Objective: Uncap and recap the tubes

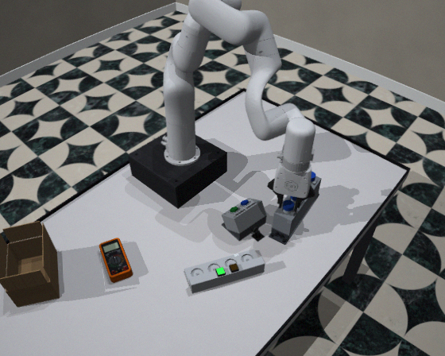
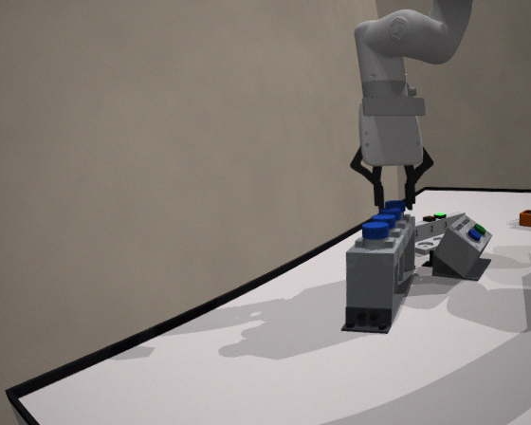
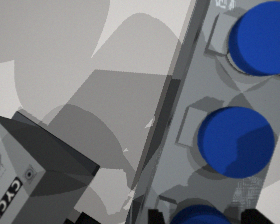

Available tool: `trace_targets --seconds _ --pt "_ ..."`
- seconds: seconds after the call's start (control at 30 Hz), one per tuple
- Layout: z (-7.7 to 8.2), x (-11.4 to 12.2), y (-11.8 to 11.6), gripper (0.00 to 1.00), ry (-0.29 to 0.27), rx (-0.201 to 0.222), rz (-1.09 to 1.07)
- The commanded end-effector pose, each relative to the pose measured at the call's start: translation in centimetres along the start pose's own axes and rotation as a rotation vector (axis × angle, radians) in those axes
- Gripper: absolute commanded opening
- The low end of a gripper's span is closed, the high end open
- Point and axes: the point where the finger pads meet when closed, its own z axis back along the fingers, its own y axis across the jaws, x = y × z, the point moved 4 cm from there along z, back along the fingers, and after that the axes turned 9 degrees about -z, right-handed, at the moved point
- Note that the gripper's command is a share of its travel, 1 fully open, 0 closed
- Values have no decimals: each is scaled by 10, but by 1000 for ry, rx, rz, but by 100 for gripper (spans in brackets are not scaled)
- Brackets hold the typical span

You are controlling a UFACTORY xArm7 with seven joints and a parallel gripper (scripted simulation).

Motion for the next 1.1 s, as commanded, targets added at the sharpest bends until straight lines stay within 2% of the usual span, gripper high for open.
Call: trace_targets --seconds 0.0,0.13,0.17,0.63,1.07 --pt "1 1 1 46 13 9 86" --pt "1 1 1 46 13 9 86" --pt "1 1 1 0 13 9 86" --pt "1 1 1 0 13 9 86" --pt "0 1 1 0 14 6 -348"
